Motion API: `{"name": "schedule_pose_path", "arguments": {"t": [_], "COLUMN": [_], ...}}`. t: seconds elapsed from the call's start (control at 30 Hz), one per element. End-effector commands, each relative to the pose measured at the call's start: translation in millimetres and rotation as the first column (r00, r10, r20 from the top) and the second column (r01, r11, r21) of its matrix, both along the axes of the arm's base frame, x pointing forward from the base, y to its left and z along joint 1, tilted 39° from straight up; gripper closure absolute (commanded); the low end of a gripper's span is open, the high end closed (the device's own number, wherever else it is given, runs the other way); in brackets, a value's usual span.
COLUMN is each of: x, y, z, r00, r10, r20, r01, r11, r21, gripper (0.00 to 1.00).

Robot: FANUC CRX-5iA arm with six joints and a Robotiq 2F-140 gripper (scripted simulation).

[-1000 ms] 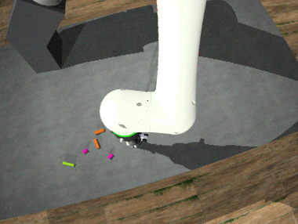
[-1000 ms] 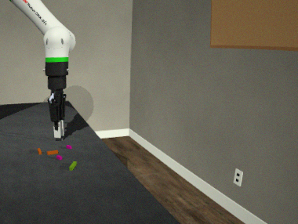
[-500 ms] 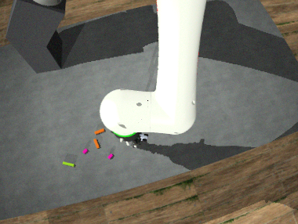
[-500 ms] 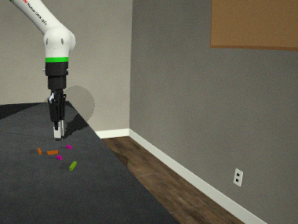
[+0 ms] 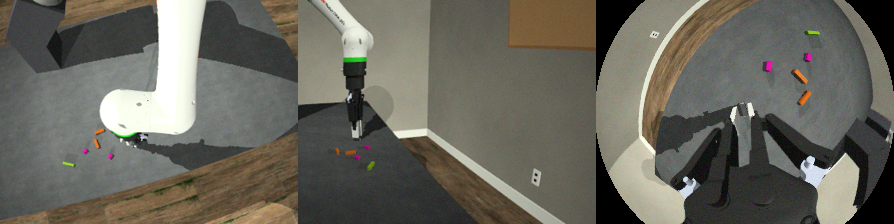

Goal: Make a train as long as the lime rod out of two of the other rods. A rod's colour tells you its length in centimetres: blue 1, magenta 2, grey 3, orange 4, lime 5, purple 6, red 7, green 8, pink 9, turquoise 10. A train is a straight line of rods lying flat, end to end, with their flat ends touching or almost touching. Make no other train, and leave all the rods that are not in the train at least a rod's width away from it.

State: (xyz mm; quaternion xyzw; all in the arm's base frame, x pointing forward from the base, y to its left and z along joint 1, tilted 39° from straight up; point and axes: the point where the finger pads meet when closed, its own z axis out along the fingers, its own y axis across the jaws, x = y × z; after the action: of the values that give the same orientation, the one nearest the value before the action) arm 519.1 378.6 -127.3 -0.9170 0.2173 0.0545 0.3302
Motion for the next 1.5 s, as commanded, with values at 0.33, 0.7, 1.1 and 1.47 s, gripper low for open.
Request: {"name": "schedule_pose_path", "arguments": {"t": [0.33, 0.7, 1.1, 1.47], "x": [0, 1, 1, 1], "y": [2, 7, 10, 10], "z": [-2, -9, -13, -13], "r00": [1.000, 1.000, 1.000, 1.000], "r10": [0.000, 0.000, 0.000, 0.000], "r20": [0.000, 0.000, 0.000, 0.000], "r01": [0.000, 0.000, 0.000, 0.000], "r11": [1.000, 1.000, 1.000, 1.000], "r21": [0.000, 0.000, 0.000, 0.000], "gripper": [0.85, 0.85, 0.85, 0.85]}}
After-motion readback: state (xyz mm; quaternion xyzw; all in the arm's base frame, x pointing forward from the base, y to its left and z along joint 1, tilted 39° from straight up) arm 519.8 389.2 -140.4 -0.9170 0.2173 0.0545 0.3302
